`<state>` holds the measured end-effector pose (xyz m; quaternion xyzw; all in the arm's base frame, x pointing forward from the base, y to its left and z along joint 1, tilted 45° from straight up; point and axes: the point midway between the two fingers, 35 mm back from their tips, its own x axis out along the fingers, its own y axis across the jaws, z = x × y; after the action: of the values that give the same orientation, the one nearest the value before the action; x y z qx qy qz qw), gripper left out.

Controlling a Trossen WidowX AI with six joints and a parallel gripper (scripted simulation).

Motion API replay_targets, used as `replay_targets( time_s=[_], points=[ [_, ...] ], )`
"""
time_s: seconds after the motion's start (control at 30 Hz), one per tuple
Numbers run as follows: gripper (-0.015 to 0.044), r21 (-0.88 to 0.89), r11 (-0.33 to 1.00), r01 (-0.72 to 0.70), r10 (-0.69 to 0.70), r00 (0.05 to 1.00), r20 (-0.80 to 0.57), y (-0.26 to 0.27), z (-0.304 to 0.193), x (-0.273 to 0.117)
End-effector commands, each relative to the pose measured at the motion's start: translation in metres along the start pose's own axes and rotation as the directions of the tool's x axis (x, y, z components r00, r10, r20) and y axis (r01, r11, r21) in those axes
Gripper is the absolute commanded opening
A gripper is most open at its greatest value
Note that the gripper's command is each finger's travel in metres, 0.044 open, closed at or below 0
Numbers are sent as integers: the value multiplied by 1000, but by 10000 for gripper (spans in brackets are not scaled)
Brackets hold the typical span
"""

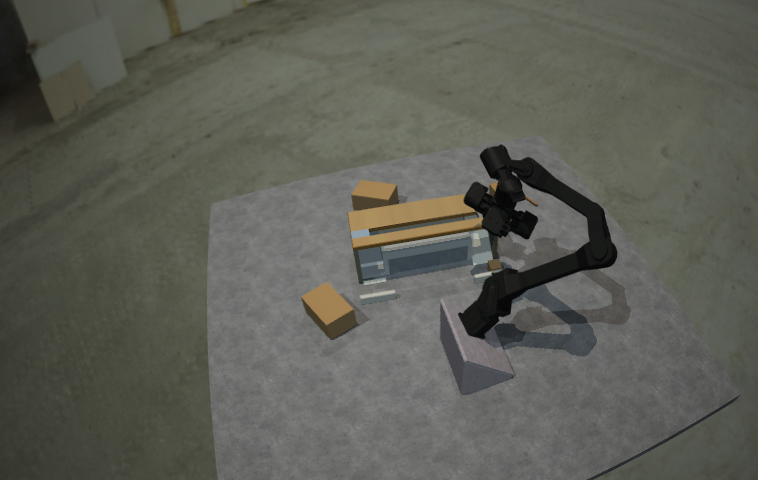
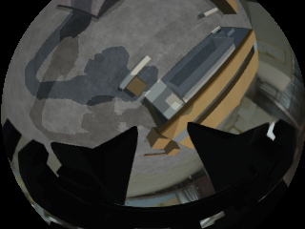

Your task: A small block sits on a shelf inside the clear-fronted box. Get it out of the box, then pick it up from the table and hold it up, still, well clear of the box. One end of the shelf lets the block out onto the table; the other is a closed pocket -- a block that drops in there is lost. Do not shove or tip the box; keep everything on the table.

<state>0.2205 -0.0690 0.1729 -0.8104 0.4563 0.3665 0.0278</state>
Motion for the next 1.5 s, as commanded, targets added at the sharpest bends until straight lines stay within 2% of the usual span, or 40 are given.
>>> replay_targets(
  time_s=[0.0,0.17,0.33,0.5,0.63,0.8,0.97,1.1,1.27,1.47],
  points=[
    [285,476,879,-12,7,1000,13,3,4,10],
    [285,861,508,-26,5,1000,27,5,8,18],
    [285,999,-5,-37,3,999,37,6,12,26],
    [285,871,-491,-38,0,999,43,8,15,34],
    [285,677,-735,-14,37,997,61,24,15,44],
    [285,374,-927,8,31,998,55,24,17,48],
    [285,-26,-999,25,23,999,48,24,18,52],
    [285,-357,-934,31,17,999,40,24,19,56],
    [285,-680,-733,29,11,999,32,24,20,60],
    [285,-933,-359,21,4,1000,21,24,22,64]
  ],
)
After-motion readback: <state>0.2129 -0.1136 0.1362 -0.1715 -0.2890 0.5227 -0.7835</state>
